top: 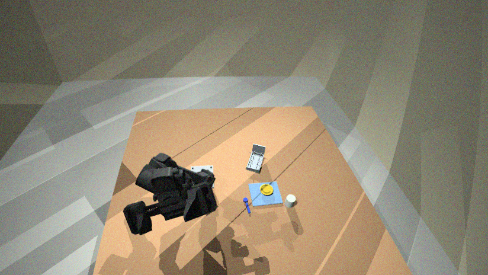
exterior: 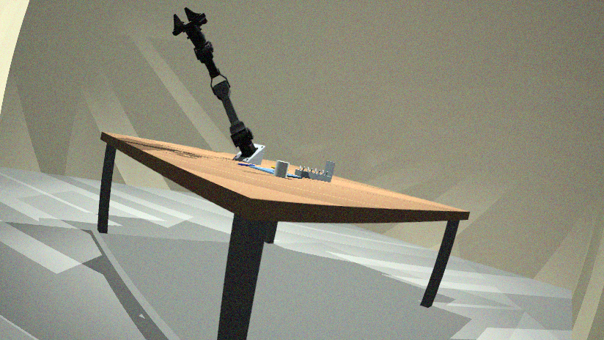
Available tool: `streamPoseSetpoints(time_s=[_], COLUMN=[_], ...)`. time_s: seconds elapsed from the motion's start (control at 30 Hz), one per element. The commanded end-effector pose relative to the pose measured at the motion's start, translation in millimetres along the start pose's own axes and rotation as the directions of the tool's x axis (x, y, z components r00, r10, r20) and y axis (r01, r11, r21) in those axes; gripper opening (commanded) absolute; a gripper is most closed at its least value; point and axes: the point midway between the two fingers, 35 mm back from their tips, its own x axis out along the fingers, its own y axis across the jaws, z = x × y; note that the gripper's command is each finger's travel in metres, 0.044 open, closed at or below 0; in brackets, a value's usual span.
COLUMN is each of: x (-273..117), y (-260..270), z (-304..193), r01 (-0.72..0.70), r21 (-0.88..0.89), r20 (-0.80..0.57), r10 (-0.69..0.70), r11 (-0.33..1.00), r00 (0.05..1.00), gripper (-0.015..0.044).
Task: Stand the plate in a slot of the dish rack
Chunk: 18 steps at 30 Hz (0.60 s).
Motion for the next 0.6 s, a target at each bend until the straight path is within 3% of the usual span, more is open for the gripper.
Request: streamPoseSetpoints(time_s=[0.0, 0.27, 0.57], x=[0, -12, -46], y=[35, 96, 169], z=[-40, -102, -161], r01=[-0.077, -0.193, -0.289], r21=[0.050, 0.170, 0.309], r20=[-0.110, -0.288, -0.459], r10=[0.082, 0.236, 0.408], r11=[0.996, 0.966, 0.906], r00=[0.991, 0.928, 0.789], gripper=[0.0400, 0.0400, 0.0400])
